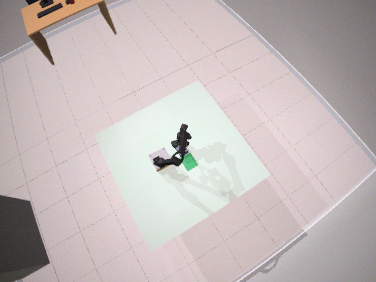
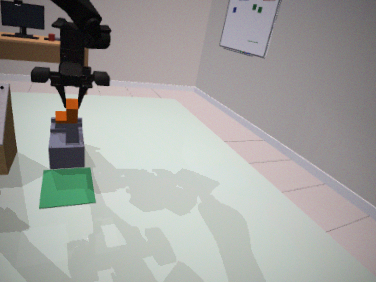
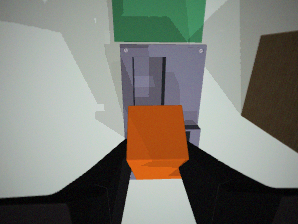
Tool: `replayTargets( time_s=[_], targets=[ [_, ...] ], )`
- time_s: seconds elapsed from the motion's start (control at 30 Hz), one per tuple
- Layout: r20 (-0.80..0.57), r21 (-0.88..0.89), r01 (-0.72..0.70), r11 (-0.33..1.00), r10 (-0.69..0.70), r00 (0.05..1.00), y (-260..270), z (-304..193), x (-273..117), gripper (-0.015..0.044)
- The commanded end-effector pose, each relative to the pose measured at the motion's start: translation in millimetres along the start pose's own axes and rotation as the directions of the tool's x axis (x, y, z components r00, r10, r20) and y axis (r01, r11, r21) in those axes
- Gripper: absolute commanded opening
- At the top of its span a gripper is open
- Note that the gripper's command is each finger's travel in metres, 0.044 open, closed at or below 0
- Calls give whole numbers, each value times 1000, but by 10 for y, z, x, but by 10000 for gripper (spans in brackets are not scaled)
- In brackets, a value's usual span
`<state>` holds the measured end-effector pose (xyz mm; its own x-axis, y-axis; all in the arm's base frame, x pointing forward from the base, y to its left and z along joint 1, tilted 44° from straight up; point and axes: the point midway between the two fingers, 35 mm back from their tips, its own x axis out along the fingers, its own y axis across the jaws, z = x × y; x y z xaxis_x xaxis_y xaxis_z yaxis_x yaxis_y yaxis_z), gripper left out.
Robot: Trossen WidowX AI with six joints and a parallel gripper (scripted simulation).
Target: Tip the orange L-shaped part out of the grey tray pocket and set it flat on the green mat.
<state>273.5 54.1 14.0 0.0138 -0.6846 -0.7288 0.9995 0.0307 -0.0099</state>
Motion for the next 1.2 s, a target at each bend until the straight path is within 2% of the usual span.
replayTargets(
  time_s=[0.0, 0.23, 1.17],
  targets=[
    [-5, 5, 0, 1000, 0, 1000, 3, -6, -34, 0],
    [-4, 5, 0, 1000, 0, 1000, -5, 110, -40, 0],
    [1, 5, 1, 1000, -1, 1000, -88, 1227, -11, 0]
  ],
)
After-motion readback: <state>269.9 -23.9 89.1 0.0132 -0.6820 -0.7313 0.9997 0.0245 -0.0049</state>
